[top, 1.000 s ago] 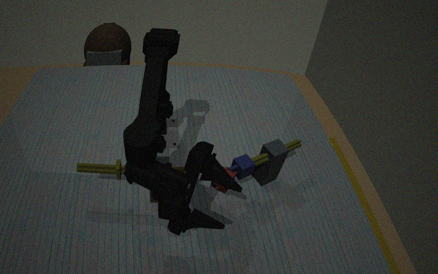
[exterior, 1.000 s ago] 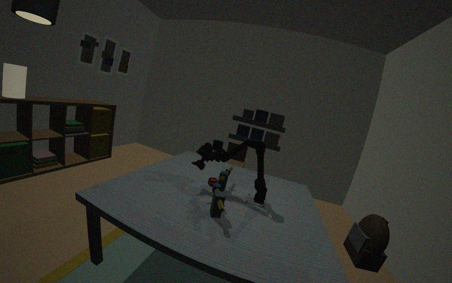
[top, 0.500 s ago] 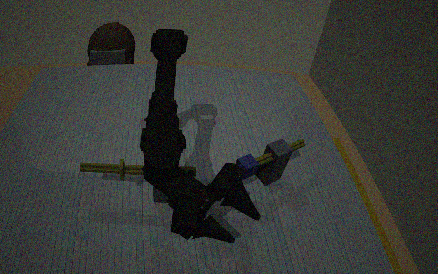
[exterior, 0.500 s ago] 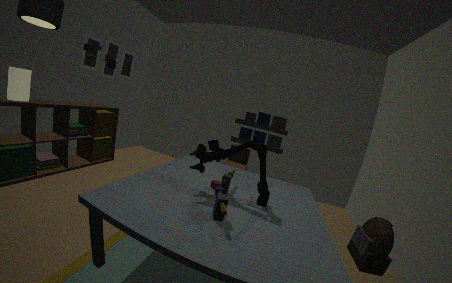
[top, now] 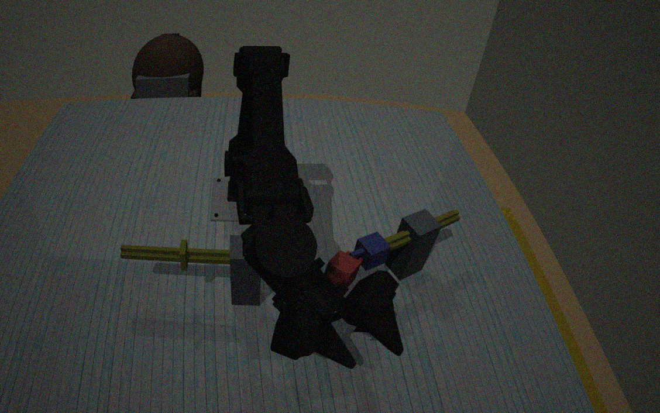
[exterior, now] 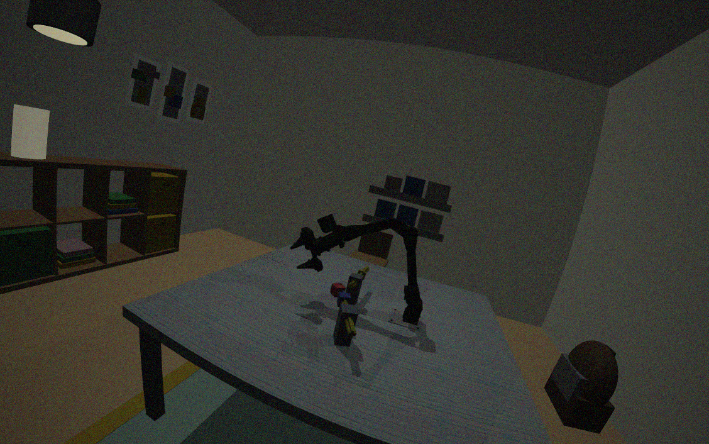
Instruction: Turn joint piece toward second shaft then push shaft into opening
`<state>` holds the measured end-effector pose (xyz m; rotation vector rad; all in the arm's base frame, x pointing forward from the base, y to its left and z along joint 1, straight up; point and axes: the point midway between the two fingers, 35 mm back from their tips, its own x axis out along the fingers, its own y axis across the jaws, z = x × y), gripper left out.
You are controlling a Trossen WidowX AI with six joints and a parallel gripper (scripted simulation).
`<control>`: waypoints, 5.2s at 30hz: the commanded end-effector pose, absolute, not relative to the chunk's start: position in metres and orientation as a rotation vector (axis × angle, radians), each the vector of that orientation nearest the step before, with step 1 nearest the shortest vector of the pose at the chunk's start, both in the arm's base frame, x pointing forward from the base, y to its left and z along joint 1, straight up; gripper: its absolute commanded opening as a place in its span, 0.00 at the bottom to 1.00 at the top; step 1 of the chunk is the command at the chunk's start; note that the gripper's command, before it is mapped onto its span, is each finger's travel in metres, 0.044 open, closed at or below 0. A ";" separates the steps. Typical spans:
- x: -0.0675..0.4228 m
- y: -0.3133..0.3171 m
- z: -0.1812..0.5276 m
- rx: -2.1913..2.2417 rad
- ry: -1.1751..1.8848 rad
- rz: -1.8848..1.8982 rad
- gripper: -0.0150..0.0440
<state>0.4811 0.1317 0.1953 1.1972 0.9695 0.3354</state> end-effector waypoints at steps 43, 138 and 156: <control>0.351 0.112 0.211 0.544 1.395 -0.529 1.00; 0.300 0.156 0.103 0.530 1.404 -0.537 0.56; 0.300 0.156 0.103 0.530 1.404 -0.537 0.56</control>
